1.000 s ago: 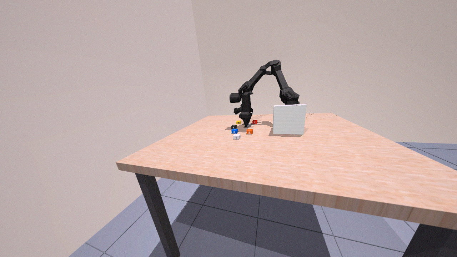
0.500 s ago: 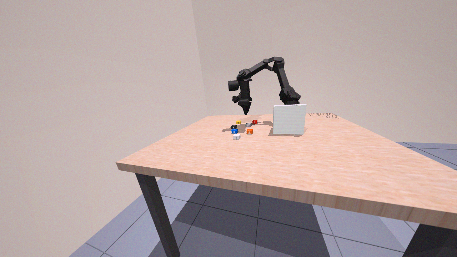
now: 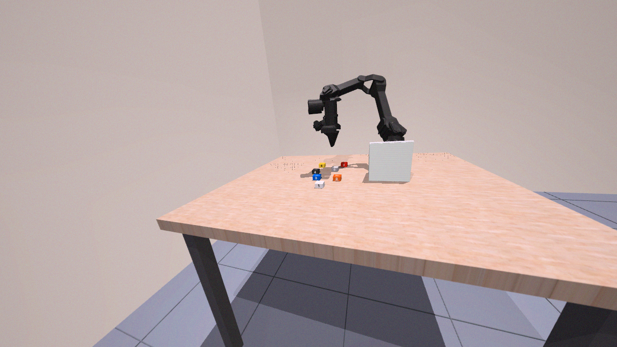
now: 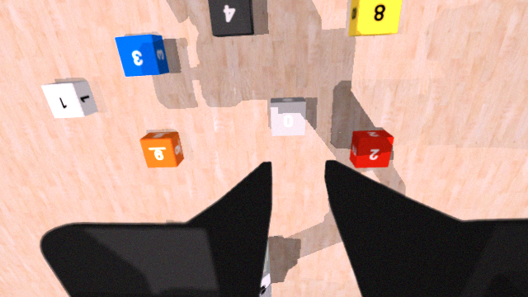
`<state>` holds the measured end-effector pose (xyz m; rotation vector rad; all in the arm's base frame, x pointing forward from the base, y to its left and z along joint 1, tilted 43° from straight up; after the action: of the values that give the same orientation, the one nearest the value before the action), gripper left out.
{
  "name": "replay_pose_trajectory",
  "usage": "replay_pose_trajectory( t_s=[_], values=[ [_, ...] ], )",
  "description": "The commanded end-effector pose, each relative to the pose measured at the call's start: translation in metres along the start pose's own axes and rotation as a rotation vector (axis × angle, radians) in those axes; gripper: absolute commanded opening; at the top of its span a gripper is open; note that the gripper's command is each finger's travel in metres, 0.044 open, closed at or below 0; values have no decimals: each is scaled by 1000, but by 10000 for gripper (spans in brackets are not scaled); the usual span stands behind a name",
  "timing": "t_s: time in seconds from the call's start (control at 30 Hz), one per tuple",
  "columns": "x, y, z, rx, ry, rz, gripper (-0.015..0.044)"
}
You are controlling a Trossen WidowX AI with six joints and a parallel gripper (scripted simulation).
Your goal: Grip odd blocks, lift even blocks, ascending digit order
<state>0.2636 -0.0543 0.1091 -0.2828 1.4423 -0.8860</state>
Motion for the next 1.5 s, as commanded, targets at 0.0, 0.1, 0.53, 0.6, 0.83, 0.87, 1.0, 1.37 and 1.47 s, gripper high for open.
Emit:
replay_pose_trajectory(
  t_s=[0.0, 0.1, 0.53, 0.6, 0.83, 0.87, 1.0, 1.37, 1.47],
  values=[
    [-3, 19, 2, 1, 10, 28, 120],
    [-6, 49, 4, 1, 18, 46, 120],
    [-4, 215, -25, 2, -1, 15, 120],
    [-4, 216, -25, 2, -2, 14, 120],
    [65, 217, -24, 3, -3, 13, 251],
    [74, 217, -25, 3, -3, 12, 278],
    [78, 216, -25, 3, -4, 11, 383],
    [90, 217, -25, 3, -4, 11, 400],
    [94, 217, -24, 3, -4, 11, 400]
  ],
)
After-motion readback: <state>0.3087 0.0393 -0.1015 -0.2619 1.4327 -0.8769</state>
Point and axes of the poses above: the point midway between the two fingers, 35 mm back from their tips, its own x axis out along the fingers, its own y axis across the jaws, z = x × y, the point moved 2 cm from there along -x, back along the fingers, and after that the axes turned 12 degrees about x, right-handed, at the moved point
